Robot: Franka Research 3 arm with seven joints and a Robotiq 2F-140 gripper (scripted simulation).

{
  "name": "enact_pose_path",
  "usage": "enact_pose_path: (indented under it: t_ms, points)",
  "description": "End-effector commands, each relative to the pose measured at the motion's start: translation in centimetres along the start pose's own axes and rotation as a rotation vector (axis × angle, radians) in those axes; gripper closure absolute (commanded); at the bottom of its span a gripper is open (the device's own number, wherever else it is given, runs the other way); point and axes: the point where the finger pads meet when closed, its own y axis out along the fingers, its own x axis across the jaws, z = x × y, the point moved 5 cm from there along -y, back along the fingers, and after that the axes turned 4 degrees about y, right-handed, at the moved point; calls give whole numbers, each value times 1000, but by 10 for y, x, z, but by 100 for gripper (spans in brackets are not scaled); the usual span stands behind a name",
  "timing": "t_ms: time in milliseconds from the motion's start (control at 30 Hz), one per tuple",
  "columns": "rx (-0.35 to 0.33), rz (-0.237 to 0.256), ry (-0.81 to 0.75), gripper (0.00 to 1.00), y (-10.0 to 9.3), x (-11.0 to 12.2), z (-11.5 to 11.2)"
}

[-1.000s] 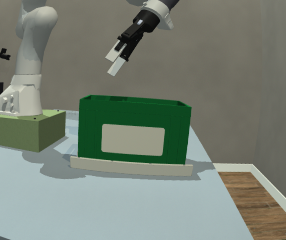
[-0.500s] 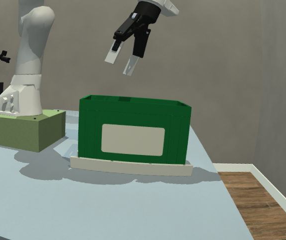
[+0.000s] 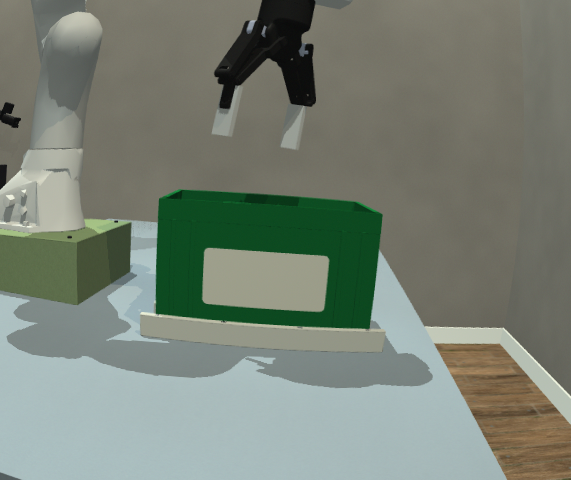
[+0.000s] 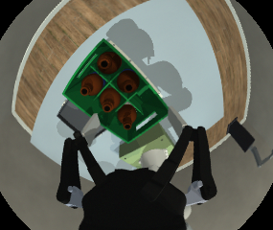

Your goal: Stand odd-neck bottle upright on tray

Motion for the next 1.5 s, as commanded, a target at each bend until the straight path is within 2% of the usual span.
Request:
enact_pose_path:
  t_ms: [0, 600, 633, 1467]
  points:
    - [73, 68, 134, 0, -1, 1, 19]
    - [79, 78, 147, 0, -1, 2, 21]
    - [79, 78, 147, 90, -1, 2, 21]
    - [79, 78, 147, 90, -1, 2, 21]
